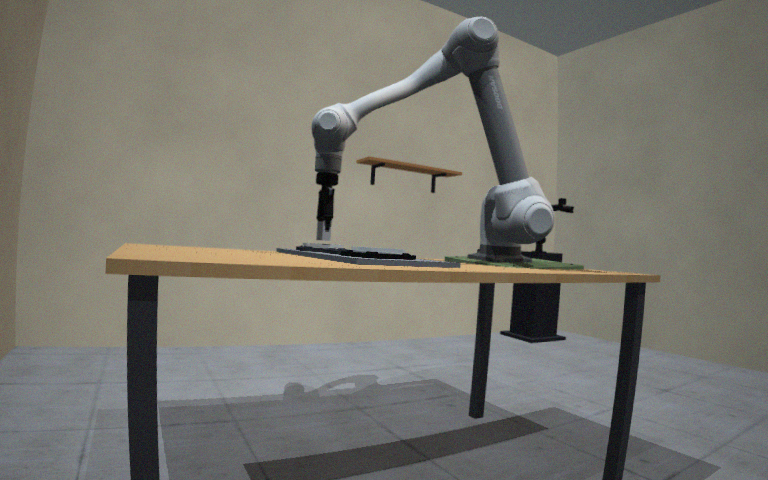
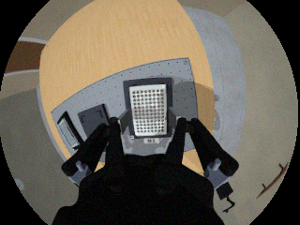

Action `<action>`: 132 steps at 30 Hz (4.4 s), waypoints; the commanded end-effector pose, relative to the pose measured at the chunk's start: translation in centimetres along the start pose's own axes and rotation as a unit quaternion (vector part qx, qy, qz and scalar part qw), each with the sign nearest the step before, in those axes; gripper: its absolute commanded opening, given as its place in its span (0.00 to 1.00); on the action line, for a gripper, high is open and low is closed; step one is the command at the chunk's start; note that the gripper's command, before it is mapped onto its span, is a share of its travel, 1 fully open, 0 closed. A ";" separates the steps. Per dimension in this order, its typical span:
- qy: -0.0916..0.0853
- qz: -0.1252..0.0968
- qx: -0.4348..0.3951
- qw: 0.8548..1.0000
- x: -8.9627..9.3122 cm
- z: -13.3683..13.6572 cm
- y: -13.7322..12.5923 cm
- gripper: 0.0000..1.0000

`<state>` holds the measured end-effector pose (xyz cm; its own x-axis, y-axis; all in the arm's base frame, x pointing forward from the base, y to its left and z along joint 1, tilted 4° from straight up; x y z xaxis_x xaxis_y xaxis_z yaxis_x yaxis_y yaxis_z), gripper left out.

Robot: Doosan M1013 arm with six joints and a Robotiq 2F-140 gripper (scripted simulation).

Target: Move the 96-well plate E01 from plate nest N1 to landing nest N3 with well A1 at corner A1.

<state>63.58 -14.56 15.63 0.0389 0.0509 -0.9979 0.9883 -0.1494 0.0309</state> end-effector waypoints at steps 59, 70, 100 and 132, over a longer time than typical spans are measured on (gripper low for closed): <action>0.000 0.000 0.000 1.000 0.1 0.0 0.0 0.66; 0.000 0.000 0.000 1.000 0.4 0.0 0.0 0.66; 0.000 0.000 0.000 1.000 1.5 0.0 0.0 0.66; 0.000 0.000 0.000 1.000 2.2 0.0 0.0 0.66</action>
<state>63.67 -14.45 13.42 0.0389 0.0509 -0.9979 0.9883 -0.1494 0.0309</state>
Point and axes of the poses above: the point where the finger pads meet when closed, its own x axis out along the fingers, its own z axis across the jaws, y = z × x, the point moved 8 cm from there along -x, back along the fingers, and after that the axes turned 3 degrees about x, right-handed, at the moved point
